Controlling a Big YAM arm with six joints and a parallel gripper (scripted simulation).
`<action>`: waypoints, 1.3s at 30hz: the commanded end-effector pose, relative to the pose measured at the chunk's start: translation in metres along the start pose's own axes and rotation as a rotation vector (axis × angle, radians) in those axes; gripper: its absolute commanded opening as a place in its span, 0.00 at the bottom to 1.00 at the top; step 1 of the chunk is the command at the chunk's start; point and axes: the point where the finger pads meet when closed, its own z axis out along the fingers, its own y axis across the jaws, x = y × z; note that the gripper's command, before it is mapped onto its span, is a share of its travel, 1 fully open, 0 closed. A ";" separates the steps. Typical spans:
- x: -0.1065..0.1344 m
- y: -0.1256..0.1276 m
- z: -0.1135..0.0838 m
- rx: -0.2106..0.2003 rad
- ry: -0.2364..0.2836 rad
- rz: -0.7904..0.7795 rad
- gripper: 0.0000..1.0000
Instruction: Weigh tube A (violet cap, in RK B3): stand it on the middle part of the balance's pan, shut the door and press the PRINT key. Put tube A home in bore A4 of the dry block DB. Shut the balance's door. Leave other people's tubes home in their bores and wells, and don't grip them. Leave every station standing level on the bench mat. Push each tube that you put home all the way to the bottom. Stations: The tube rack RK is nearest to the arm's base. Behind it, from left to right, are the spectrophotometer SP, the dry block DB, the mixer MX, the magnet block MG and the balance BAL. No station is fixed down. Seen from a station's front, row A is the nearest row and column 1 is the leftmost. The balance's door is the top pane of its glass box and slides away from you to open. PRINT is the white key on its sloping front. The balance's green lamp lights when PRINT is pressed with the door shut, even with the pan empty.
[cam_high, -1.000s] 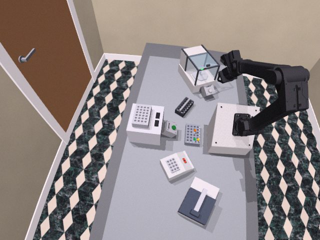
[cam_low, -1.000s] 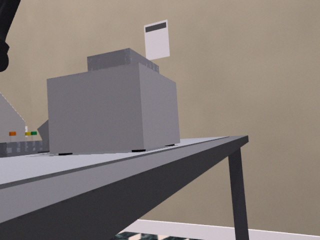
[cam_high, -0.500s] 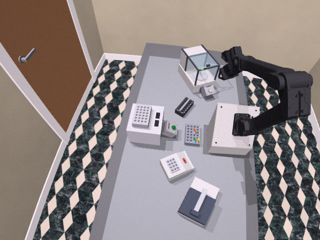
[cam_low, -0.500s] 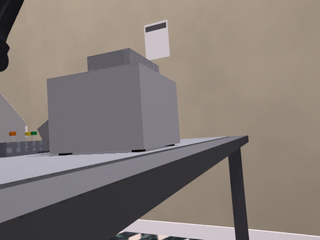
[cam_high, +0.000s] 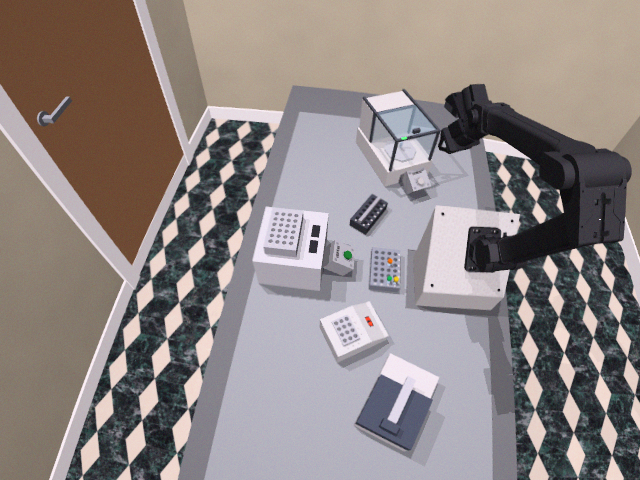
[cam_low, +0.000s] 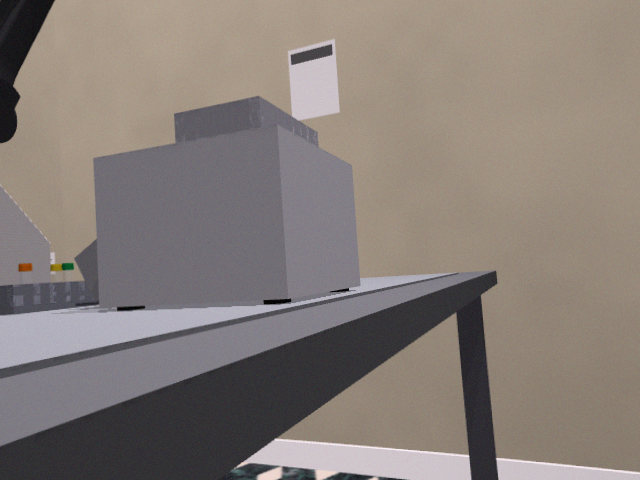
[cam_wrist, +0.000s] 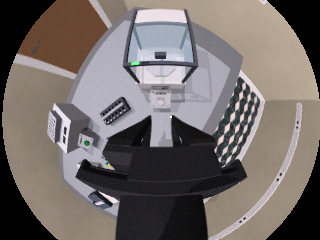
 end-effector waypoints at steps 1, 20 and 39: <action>-0.026 -0.004 -0.018 0.010 -0.044 -0.014 0.30; -0.047 -0.002 -0.010 -0.028 0.006 -0.146 0.30; -0.089 0.002 0.021 -0.162 0.156 -0.678 0.30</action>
